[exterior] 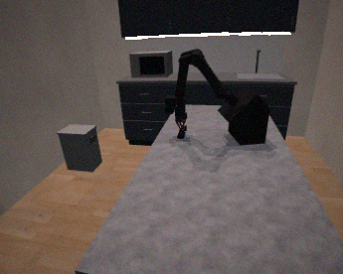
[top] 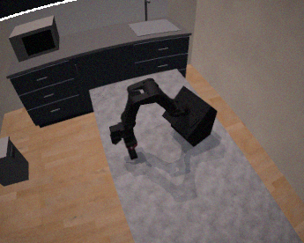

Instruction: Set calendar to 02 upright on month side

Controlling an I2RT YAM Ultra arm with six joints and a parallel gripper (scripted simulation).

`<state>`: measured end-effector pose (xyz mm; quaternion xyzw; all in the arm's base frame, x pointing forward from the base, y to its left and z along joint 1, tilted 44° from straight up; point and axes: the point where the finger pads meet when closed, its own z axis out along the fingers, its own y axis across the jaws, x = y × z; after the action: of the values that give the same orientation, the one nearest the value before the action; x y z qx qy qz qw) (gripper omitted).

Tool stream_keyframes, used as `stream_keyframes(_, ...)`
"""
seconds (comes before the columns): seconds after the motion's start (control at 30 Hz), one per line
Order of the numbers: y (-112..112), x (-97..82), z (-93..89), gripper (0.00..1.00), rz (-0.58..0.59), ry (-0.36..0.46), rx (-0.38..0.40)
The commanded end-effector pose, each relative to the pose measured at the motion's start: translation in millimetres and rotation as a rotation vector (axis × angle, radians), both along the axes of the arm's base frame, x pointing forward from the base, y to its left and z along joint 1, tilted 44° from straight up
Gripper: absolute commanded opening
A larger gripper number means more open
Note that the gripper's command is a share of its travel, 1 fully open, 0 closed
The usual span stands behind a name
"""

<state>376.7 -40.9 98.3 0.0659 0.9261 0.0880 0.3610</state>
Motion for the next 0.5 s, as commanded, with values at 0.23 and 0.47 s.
stream_keyframes(0.23, -1.1, 0.8, 2.9, 0.47, -0.002, -0.010, -0.002)
stream_keyframes(0.47, -0.9, 2.0, 1.6, 0.47, -0.002, -0.010, -0.002)
